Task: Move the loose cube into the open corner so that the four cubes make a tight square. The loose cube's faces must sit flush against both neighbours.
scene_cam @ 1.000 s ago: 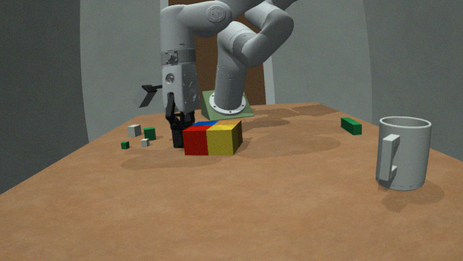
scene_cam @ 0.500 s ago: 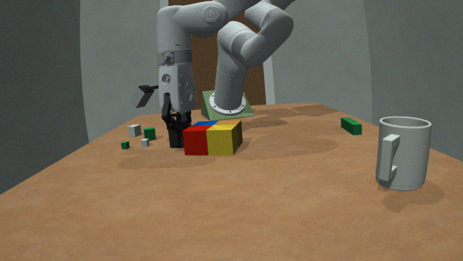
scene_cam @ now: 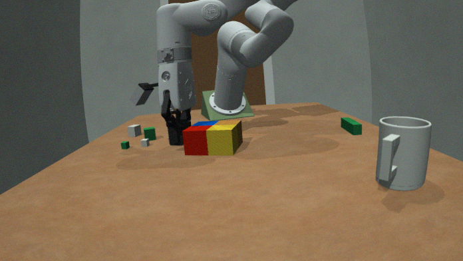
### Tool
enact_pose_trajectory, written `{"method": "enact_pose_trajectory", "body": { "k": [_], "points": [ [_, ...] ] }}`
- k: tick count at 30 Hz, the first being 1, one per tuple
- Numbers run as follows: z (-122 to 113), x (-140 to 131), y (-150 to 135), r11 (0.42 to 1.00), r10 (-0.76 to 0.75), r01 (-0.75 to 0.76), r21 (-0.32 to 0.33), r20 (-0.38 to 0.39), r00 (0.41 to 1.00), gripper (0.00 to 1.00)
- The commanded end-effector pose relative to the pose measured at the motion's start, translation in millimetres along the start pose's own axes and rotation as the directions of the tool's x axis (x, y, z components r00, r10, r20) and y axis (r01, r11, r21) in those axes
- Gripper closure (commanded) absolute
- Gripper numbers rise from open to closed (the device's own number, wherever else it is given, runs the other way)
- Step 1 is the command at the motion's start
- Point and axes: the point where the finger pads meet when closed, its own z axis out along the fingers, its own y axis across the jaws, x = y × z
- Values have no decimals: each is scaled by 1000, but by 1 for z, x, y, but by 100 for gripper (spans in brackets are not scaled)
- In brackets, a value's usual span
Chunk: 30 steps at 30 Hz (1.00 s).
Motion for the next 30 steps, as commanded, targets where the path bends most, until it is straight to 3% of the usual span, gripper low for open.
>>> {"method": "enact_pose_trajectory", "body": {
  "k": [1,30],
  "points": [
    [-8,0,-1,1000,0,0,3,-1,1000,53],
    [-76,0,-1,1000,0,0,3,-1,1000,53]
  ]
}}
